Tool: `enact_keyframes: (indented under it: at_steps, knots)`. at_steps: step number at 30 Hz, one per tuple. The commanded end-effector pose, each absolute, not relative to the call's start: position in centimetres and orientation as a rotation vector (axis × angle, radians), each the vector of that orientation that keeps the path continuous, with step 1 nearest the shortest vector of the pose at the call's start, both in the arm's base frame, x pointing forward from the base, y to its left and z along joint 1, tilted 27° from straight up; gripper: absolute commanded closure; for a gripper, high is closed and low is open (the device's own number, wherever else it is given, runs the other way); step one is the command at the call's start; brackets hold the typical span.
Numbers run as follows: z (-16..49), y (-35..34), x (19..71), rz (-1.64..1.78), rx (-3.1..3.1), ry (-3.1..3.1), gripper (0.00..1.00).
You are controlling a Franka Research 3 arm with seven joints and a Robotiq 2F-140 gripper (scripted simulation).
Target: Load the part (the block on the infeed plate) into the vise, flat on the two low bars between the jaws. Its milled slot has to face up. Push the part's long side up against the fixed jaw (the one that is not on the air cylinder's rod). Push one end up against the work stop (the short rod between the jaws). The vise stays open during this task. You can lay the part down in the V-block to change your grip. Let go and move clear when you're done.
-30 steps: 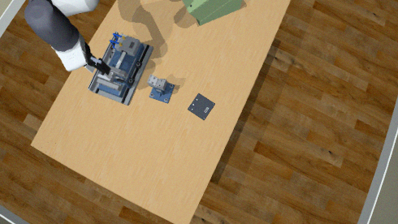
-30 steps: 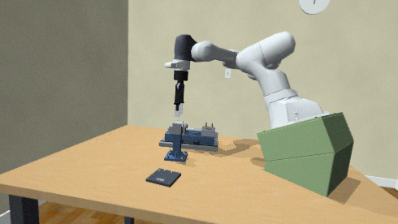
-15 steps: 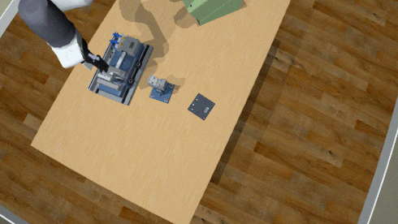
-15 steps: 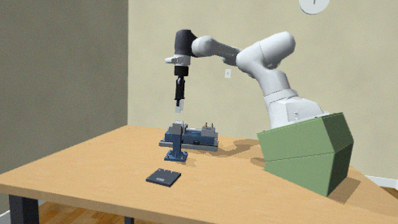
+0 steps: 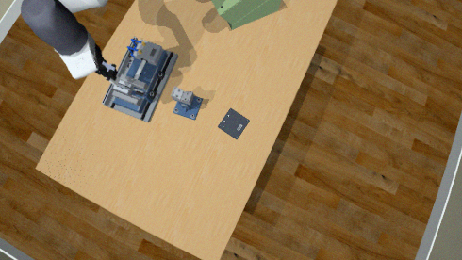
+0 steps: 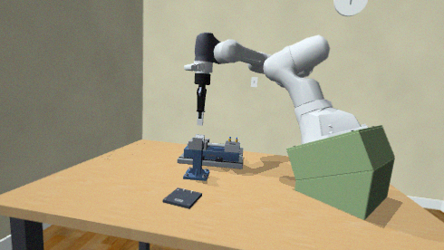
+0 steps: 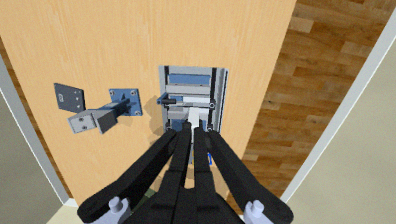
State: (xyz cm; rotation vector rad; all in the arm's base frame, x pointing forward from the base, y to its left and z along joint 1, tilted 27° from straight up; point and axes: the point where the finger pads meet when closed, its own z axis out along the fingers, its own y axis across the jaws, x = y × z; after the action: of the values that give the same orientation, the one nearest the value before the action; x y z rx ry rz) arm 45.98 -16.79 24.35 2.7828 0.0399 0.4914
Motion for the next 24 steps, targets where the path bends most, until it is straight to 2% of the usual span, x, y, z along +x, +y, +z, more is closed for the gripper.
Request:
enact_keyframes:
  at_steps: [1, 24]
  knots:
    - [24.45, -16.98, 45.87, 0.487, 2.781, 0.038, 1.00]
    - [24.73, -17.89, 45.80, 0.487, 2.781, 0.036, 1.00]
